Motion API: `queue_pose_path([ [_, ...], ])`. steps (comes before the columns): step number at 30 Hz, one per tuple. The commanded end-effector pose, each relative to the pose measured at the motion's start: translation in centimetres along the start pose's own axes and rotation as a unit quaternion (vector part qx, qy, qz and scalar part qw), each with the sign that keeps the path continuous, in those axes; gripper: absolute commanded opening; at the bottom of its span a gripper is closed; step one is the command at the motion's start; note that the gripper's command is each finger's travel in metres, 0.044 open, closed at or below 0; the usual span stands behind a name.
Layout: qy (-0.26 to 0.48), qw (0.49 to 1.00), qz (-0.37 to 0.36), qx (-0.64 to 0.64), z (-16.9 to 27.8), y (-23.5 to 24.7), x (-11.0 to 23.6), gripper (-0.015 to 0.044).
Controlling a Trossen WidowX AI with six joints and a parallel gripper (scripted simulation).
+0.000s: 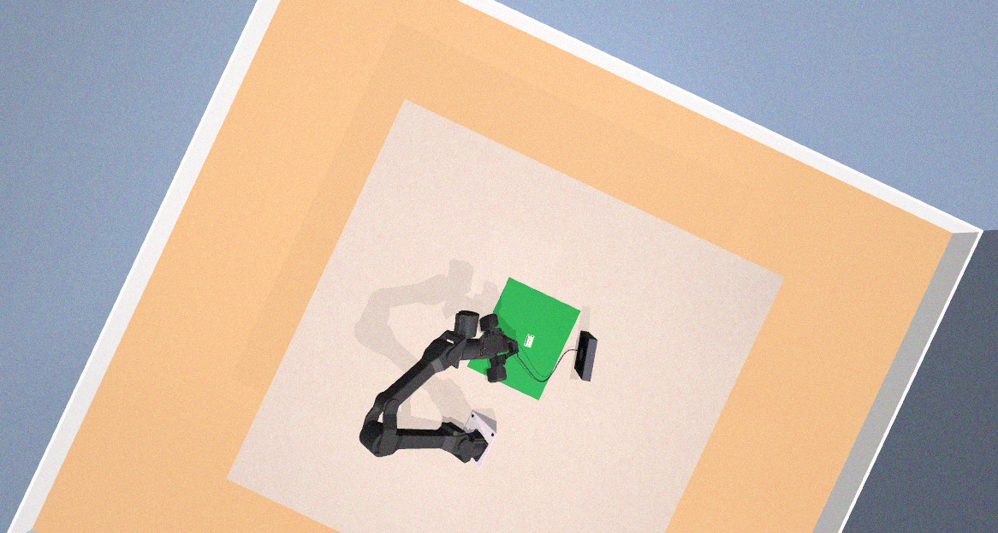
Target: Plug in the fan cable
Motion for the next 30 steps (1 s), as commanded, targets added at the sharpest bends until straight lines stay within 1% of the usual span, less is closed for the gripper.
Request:
queue_pose_path([
  [1, -0.030, 1.000, -0.003, -0.009, 0.6, -0.2, 0.1, 0.0000],
  [15, -0.125, 0.990, -0.041, -0.045, 2.0, -0.2, 0.8, 0.0000],
  [30, -0.213, 0.967, -0.100, -0.096, 3.5, -0.5, 1.9, 0.0000],
])
Point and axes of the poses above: the point midway between the two fingers, 35 mm back from their tips, its own x axis back along the fingers, its own y axis across the jaws, z = x × y, the point moved 7 cm from there along x, back along the fingers, and after that the axes turned 4 degrees about -x, right-handed, at the moved point
